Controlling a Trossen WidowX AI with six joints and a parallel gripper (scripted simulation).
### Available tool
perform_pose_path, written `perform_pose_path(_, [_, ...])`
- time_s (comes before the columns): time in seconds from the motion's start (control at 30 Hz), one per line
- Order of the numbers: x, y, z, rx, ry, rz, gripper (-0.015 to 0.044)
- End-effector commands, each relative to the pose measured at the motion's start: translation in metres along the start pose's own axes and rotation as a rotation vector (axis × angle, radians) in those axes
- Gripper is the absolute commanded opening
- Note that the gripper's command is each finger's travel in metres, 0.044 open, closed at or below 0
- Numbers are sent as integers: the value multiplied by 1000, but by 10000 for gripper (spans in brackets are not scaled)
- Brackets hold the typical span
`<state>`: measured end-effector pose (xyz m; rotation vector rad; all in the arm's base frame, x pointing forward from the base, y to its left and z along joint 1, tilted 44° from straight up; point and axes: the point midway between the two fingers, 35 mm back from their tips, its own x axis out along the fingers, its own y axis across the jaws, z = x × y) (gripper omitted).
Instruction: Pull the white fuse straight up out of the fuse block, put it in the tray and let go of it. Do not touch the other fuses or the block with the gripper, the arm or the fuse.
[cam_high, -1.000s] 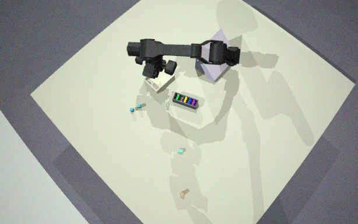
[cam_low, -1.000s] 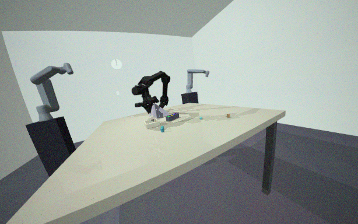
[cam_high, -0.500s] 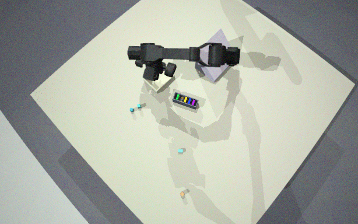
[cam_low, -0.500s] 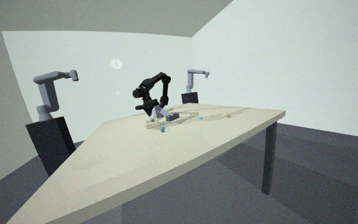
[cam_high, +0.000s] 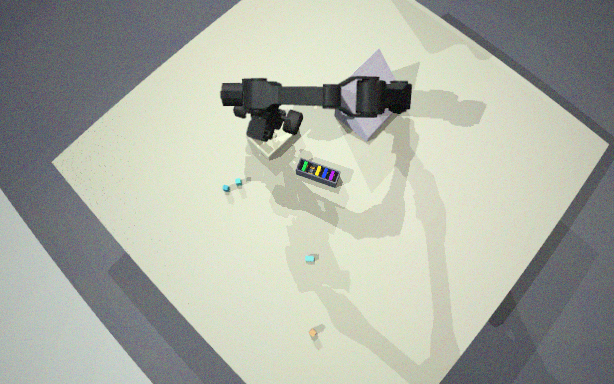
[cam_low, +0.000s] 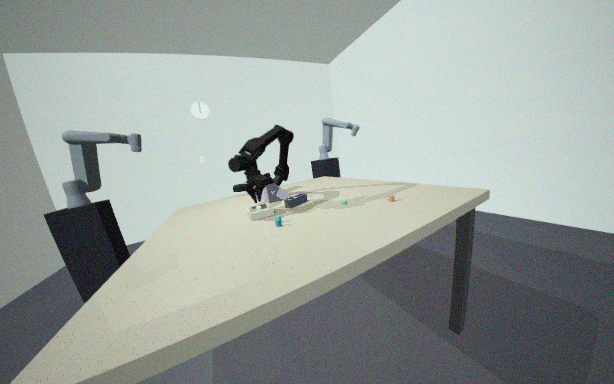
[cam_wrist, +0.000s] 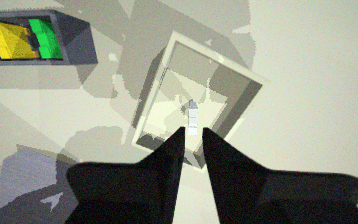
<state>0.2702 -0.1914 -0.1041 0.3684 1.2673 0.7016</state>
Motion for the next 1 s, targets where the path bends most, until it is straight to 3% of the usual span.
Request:
perform_pose_path(0.0, [0, 0, 0, -1, 0, -1, 157])
perform_pose_path(0.23, [-3, 0, 0, -1, 0, 0, 330])
perform_pose_path(0.37, [-37, 1, -1, 7, 1, 3, 330])
perform_pose_path(0.97, [-38, 0, 0, 12, -5, 0, 330])
